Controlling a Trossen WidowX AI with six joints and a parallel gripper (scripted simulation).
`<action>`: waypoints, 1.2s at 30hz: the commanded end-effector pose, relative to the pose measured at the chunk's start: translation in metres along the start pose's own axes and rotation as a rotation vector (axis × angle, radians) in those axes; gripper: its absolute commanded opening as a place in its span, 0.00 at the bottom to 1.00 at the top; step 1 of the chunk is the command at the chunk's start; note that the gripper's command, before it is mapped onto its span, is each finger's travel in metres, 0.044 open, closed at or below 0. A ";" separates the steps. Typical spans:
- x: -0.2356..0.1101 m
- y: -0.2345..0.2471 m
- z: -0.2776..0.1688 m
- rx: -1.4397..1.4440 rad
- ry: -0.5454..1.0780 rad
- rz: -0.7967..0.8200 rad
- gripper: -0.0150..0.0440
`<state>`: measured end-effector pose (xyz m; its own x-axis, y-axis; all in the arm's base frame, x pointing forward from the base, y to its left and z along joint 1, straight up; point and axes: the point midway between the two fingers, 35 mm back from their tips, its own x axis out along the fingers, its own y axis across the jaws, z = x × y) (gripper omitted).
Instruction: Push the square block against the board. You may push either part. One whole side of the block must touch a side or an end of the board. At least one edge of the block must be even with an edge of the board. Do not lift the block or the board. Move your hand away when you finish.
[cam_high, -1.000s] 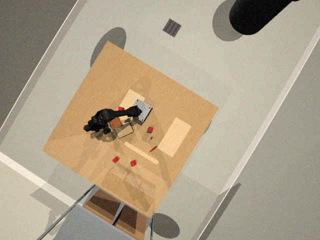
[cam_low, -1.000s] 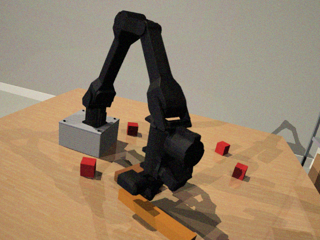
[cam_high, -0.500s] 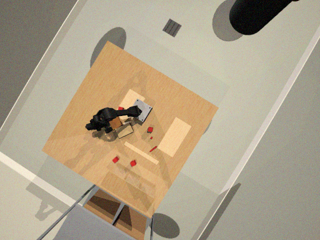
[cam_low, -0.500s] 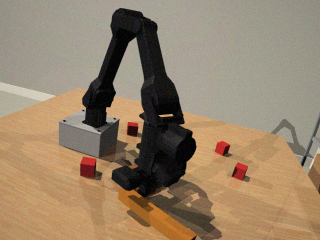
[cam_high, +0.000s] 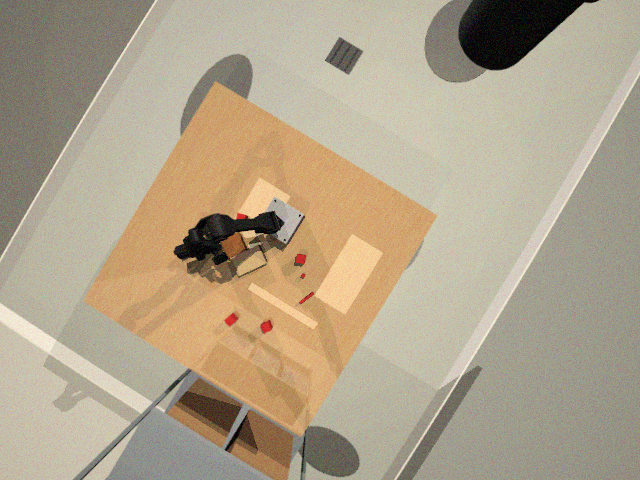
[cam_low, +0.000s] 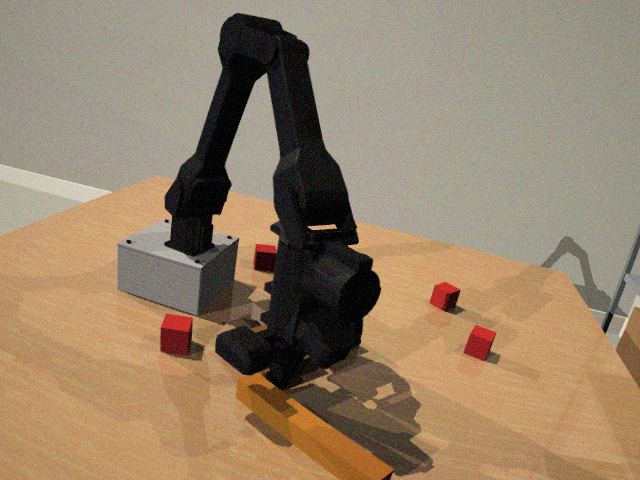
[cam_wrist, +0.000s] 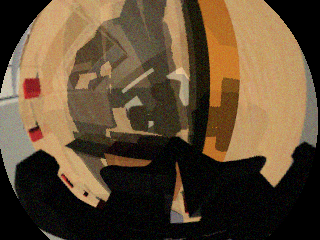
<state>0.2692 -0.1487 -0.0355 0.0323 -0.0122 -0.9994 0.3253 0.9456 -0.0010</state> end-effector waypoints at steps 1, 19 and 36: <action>0.001 0.000 0.003 -0.003 0.008 -0.002 0.25; 0.001 0.000 0.032 -0.003 0.006 -0.002 0.25; -0.040 0.000 0.047 -0.004 0.004 -0.001 0.25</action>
<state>0.3087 -0.1610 -0.0274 0.0097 0.0006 -1.0000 0.3198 0.9475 0.0037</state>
